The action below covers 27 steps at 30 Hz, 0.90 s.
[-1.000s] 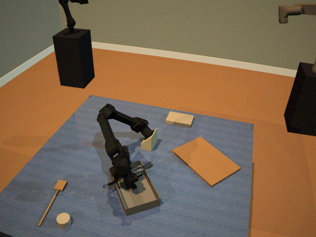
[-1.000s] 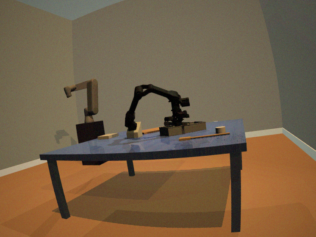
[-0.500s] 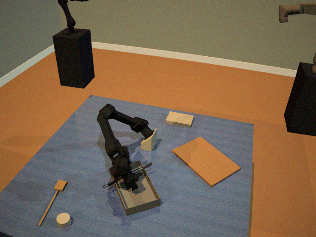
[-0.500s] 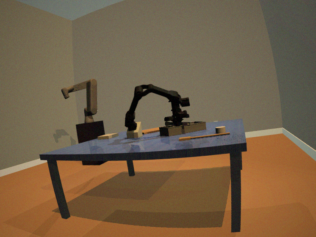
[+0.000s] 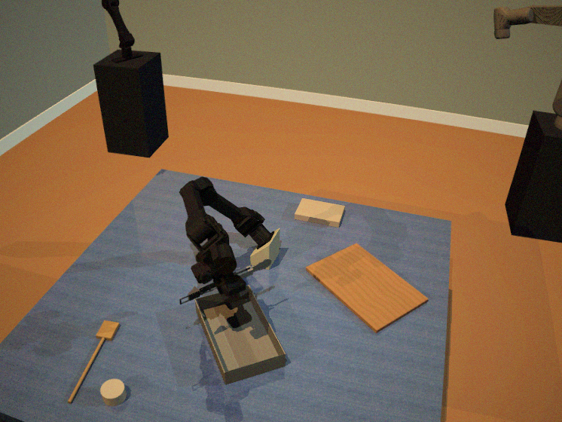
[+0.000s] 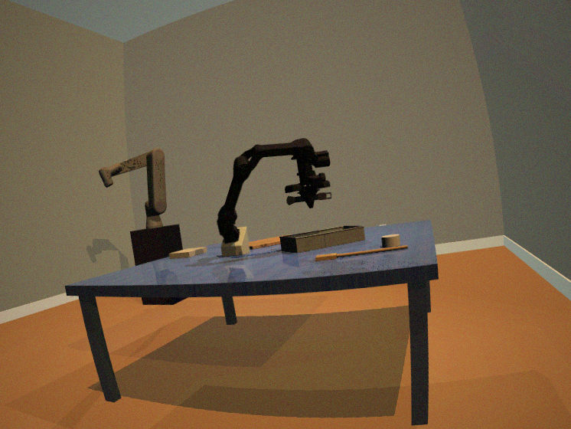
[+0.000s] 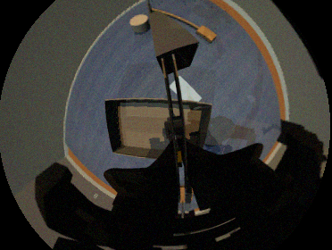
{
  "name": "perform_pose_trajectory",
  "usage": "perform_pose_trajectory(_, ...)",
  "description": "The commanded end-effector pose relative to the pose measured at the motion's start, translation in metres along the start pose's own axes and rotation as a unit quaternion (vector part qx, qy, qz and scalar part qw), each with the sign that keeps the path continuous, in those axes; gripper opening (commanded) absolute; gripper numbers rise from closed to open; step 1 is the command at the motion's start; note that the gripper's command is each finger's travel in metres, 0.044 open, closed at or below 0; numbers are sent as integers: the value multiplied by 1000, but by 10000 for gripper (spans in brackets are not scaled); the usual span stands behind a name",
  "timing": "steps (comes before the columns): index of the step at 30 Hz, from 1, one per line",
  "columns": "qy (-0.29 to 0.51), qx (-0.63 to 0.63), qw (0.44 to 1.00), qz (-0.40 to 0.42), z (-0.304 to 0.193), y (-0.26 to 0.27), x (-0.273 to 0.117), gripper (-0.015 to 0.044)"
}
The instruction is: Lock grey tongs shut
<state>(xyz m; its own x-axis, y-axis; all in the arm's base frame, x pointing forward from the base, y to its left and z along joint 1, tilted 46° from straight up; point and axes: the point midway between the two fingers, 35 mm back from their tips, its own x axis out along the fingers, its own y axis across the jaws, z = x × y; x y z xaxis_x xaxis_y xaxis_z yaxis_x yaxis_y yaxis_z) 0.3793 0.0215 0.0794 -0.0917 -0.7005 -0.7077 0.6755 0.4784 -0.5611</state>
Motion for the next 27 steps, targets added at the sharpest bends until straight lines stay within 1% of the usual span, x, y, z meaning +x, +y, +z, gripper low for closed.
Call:
perform_pose_trajectory(1,6,3,1000,-6,0,-2,-1,-150)
perform_pose_trajectory(7,5,3,1000,-8,-1,-2,1,-150)
perform_pose_trajectory(10,6,16,1000,-6,-9,7,-1,-150)
perform_pose_trajectory(27,15,158,987,5,-120,87,-13,-150)
